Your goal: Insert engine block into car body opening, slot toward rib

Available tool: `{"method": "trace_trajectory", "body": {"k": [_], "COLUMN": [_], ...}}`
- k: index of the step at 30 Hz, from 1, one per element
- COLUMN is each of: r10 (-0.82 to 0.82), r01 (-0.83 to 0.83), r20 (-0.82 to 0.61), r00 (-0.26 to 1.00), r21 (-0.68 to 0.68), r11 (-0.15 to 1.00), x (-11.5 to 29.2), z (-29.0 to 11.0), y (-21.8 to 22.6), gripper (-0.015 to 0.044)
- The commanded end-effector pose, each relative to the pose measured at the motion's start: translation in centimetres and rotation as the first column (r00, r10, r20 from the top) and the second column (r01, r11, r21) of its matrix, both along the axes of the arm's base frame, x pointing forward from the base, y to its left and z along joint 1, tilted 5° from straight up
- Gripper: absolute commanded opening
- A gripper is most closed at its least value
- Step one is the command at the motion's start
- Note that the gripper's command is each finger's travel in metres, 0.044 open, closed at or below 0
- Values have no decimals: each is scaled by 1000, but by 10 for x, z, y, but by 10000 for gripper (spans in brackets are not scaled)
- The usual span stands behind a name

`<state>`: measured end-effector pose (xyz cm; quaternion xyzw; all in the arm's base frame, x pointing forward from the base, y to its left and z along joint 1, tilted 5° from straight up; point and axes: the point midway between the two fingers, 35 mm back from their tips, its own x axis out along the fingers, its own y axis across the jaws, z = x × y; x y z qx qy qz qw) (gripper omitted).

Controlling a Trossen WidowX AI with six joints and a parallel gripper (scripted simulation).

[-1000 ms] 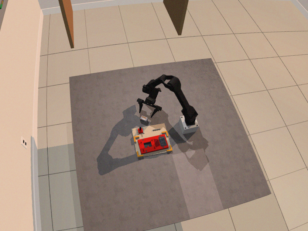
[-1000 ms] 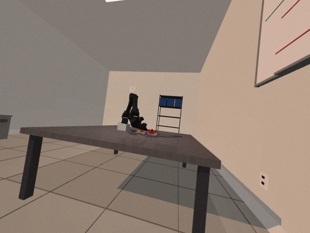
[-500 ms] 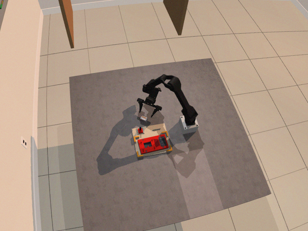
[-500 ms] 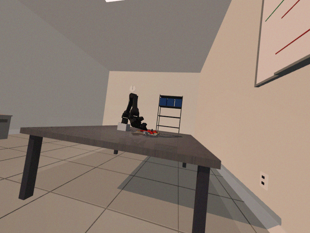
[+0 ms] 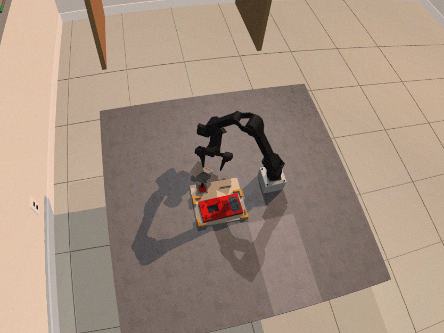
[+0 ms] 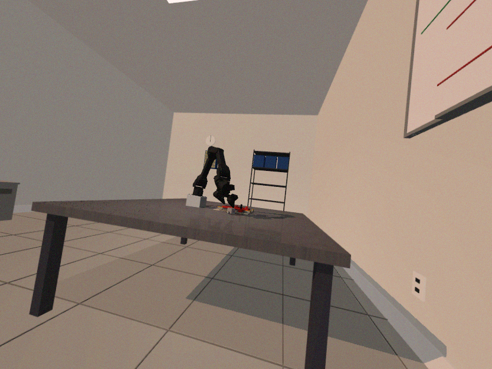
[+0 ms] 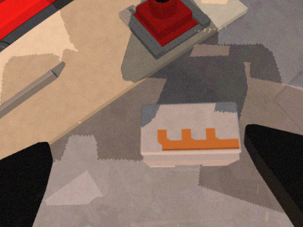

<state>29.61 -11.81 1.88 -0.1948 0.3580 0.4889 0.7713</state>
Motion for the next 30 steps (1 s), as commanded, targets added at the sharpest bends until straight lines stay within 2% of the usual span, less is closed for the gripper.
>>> {"method": "trace_trajectory", "body": {"k": [1, 10, 18, 30], "r10": [4, -55, -162, -171], "r01": [-13, -15, 31, 38], "r20": [-70, -175, -171, -166], "r00": [998, 983, 972, 971], "r21": [-118, -375, -587, -601], "r11": [993, 927, 809, 798], "x": [2, 6, 11, 23], "z": [8, 29, 56, 61], "y": [2, 4, 4, 17], "gripper": [440, 440, 440, 440]}}
